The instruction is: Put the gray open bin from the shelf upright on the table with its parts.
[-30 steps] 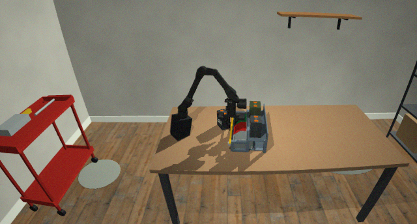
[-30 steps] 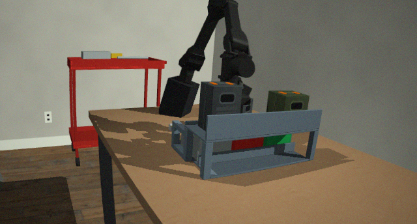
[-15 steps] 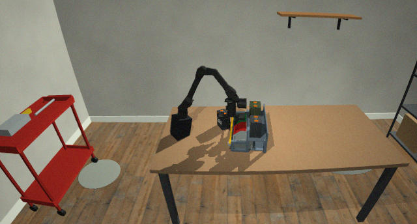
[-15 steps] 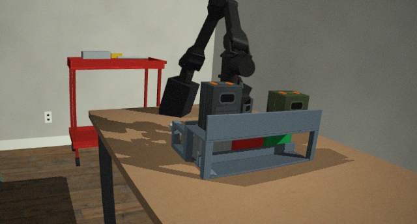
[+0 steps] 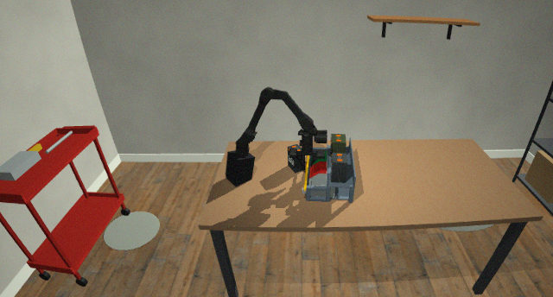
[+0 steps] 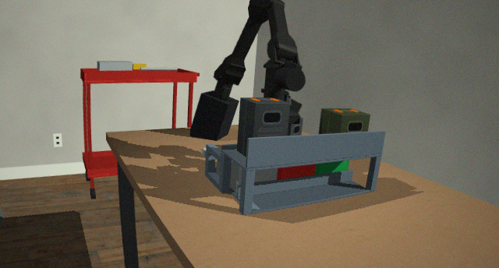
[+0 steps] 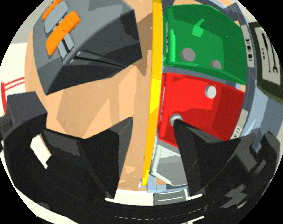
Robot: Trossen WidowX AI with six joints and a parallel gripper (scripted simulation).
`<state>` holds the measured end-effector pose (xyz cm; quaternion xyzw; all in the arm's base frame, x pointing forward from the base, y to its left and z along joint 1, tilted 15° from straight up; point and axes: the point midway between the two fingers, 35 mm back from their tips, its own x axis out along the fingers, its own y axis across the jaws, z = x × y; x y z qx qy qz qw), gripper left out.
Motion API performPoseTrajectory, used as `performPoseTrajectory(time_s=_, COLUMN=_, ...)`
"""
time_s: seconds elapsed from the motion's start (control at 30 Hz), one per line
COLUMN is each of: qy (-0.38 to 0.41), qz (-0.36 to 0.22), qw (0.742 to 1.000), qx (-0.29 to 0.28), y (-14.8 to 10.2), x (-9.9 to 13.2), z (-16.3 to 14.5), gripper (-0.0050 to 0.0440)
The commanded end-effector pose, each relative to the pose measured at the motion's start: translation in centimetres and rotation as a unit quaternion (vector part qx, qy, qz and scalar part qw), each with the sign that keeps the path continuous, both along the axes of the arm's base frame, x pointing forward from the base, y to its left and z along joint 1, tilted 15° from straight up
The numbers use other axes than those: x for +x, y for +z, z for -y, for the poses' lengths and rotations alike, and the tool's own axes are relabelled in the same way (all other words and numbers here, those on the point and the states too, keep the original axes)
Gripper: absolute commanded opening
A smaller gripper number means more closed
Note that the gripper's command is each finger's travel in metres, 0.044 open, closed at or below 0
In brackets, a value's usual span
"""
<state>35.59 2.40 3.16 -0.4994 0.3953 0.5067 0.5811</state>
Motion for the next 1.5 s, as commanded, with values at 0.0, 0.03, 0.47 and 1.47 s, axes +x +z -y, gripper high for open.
performPoseTrajectory(time_s=0.0, qy=0.000, qz=0.013, qw=1.000, qx=0.000, y=0.2, x=0.5, z=-0.1, gripper=0.0210)
performPoseTrajectory(time_s=0.03, qy=0.000, qz=0.013, qw=1.000, qx=0.000, y=0.1, x=0.5, z=-0.1, gripper=0.0210)
performPoseTrajectory(time_s=0.47, qy=0.001, qz=0.013, qw=1.000, qx=0.000, y=-0.1, x=0.6, z=-0.2, gripper=0.0210)
performPoseTrajectory(time_s=1.47, qy=0.003, qz=0.014, qw=1.000, qx=0.000, y=-0.9, x=0.7, z=-0.4, gripper=0.0000)
